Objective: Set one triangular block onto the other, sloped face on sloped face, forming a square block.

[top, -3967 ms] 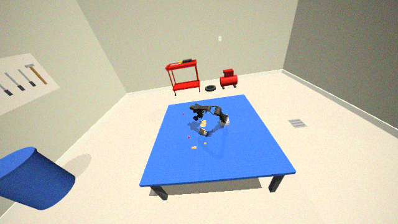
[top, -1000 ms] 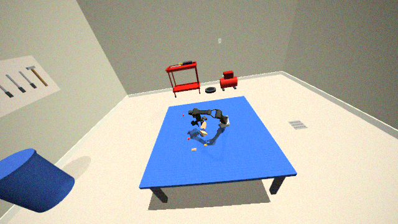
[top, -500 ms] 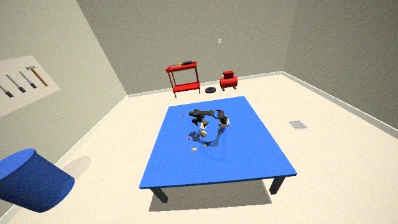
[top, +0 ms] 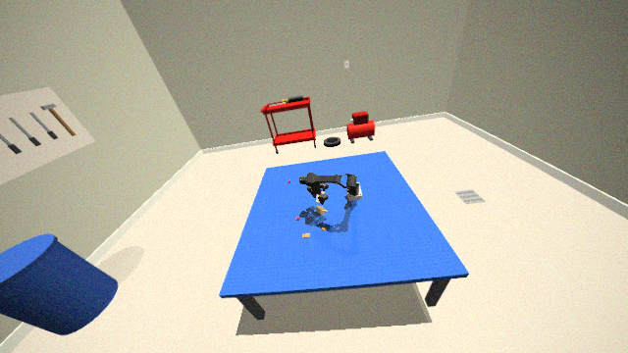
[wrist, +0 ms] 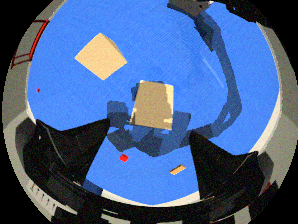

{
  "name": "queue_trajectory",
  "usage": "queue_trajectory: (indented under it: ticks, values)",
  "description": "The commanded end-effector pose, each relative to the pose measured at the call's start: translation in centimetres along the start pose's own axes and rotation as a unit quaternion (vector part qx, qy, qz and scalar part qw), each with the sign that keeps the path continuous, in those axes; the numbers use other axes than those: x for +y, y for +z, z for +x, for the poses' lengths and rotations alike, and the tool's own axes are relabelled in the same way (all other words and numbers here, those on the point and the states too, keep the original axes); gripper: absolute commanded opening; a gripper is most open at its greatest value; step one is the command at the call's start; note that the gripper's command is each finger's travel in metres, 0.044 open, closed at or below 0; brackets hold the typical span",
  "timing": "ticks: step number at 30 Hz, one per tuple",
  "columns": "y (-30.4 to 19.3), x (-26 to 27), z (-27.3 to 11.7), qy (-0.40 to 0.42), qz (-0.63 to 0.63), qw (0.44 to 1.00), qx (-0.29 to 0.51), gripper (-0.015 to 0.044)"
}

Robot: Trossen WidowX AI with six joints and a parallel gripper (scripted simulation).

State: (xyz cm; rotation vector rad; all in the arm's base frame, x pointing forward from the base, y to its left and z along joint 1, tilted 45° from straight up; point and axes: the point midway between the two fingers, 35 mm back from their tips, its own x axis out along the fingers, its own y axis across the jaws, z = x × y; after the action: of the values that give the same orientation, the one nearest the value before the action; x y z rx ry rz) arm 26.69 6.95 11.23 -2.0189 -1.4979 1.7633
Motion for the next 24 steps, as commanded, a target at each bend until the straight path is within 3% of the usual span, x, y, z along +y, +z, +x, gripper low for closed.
queue_trajectory:
  ticks: [1, 24]
  values:
    - [-0.1, -0.1, 0.4, 0.000, 0.002, 1.000, 0.002, 0.0440]
    - [-0.4, 0.2, 4.1, 0.002, 0.002, 1.000, 0.002, 0.0440]
